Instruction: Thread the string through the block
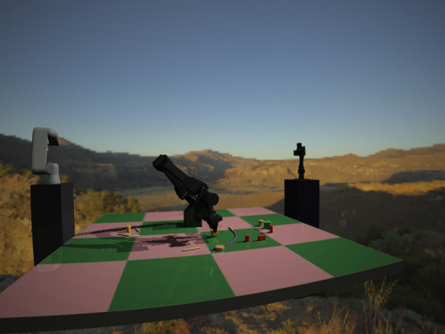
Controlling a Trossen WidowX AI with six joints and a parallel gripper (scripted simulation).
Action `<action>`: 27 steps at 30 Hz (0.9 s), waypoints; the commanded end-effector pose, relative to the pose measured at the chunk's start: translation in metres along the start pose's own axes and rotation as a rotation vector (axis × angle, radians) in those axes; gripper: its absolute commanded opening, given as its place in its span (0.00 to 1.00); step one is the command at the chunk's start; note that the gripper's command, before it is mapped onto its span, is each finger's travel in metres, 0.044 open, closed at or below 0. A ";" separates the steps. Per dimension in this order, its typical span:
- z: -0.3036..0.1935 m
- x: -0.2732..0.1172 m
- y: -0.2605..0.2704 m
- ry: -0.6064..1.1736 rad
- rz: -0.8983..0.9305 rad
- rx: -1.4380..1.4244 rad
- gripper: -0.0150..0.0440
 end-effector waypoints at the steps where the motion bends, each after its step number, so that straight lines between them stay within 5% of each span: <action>1: 0.011 -0.001 0.000 0.066 0.009 -0.001 0.25; 27: 0.069 0.014 0.004 0.429 -0.018 -0.005 0.25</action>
Point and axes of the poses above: the point midway between the two fingers, 35 mm back from their tips, its own x axis out along the fingers, its own y axis across the jaws, z = x × y, the point moved 10 cm from there along -x, back along the fingers, and after that the axes turned 4 degrees about x, right-handed, at the moved point
